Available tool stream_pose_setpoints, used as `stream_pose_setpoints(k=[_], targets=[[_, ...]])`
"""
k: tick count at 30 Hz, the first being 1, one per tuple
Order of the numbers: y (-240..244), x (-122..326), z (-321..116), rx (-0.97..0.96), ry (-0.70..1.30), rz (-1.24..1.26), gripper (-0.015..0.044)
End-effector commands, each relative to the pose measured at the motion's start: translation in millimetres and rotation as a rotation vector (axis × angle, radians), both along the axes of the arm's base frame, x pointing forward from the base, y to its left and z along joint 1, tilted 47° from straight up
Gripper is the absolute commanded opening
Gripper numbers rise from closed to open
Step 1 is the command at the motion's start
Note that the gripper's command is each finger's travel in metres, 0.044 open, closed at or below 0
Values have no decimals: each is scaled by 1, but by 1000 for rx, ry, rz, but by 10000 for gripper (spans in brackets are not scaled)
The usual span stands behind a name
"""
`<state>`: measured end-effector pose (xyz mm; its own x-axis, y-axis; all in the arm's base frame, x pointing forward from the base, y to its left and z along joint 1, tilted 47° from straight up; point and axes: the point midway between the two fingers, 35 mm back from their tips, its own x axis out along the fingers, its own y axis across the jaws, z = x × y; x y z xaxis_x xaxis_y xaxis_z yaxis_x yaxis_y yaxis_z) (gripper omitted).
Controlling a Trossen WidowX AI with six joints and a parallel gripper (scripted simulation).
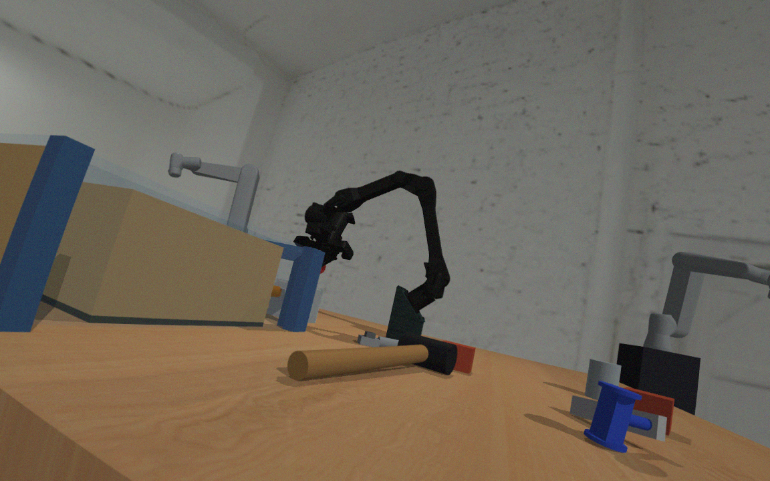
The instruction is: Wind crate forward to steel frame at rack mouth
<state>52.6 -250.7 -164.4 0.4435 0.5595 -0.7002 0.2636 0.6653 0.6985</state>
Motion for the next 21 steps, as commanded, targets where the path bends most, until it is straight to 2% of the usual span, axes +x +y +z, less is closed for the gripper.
stream_pose_setpoints(k=[1, 21], targets=[[-12, 4, -10, -25, -2, 2, 0], [-30, 19, -26, -28, -4, 2, 0]])
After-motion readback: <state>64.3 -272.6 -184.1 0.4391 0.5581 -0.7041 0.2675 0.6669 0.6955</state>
